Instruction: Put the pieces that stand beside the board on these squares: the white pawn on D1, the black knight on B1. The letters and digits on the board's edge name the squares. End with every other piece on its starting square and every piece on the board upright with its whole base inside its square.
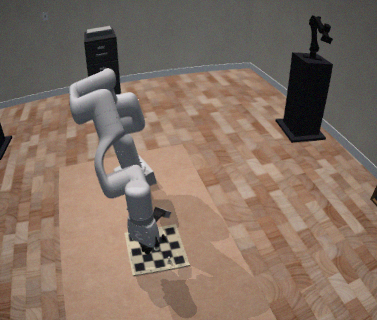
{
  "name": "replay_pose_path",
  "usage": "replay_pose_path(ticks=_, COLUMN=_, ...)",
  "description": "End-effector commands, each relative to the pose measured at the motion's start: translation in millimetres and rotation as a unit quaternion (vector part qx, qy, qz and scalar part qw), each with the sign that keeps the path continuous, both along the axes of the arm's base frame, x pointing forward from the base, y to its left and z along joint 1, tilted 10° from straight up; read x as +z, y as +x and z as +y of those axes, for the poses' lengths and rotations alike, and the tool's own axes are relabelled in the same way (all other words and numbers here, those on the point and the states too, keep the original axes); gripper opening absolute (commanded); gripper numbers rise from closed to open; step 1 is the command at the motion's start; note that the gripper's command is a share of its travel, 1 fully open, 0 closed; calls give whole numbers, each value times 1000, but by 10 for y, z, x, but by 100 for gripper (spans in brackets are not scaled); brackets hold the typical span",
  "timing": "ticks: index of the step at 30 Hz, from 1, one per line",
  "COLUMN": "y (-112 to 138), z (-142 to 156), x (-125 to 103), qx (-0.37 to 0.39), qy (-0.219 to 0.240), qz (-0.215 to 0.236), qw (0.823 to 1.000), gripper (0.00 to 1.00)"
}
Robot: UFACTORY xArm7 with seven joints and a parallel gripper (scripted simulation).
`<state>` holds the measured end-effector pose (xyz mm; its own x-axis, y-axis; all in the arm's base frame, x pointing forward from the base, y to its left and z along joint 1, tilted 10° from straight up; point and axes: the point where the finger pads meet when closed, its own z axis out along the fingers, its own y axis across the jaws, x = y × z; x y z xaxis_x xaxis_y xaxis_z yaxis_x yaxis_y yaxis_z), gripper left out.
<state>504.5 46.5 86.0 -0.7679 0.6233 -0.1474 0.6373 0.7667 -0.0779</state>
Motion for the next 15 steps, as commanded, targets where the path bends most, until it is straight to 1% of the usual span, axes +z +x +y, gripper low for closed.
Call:
replay_pose_path(ticks=1, y=26, z=-19, x=-142, qx=0, qy=0, qz=-2, qw=1000, gripper=0)
replay_pose_path(ticks=5, y=41, z=-50, x=-339, qx=0, qy=0, qz=-2, qw=1000, gripper=0)
replay_pose_path(ticks=7, y=41, z=-50, x=-339, qx=0, qy=0, qz=-2, qw=1000, gripper=0)
replay_pose_path(ticks=15, y=65, z=-102, x=-676, qx=0, qy=0, qz=-2, qw=1000, gripper=0)
